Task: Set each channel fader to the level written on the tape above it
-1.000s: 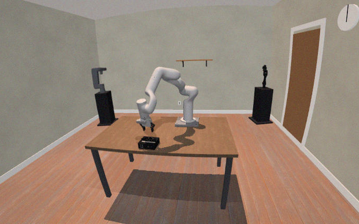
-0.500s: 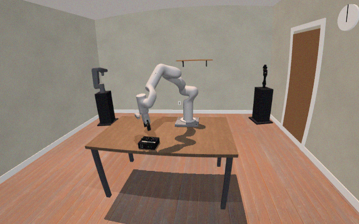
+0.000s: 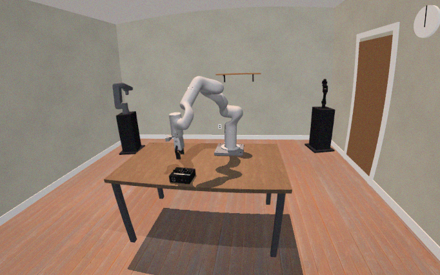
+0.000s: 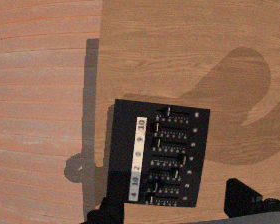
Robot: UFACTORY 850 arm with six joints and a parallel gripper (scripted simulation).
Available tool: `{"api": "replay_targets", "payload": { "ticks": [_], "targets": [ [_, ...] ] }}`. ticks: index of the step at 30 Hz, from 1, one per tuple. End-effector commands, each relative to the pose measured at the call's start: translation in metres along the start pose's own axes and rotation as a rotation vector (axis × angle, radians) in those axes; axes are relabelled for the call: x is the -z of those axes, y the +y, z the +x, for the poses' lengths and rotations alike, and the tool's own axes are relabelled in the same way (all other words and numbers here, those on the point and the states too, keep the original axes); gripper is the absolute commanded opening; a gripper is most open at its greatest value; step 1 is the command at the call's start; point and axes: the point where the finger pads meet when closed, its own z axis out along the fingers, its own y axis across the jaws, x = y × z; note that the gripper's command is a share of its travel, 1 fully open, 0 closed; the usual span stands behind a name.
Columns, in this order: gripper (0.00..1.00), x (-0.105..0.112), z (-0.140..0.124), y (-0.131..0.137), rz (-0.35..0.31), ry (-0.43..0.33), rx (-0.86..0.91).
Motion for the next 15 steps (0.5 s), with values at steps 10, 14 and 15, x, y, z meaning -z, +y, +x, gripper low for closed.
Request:
{"api": "replay_targets", "payload": {
  "ticks": [10, 14, 15],
  "targets": [
    [1.0, -0.001, 0.001, 0.002, -0.014, 0.022, 0.011],
    [1.0, -0.008, 0.004, 0.013, -0.04, 0.015, 0.161],
    [1.0, -0.011, 0.005, 0.017, -0.049, 0.012, 0.218]
  ]
}}
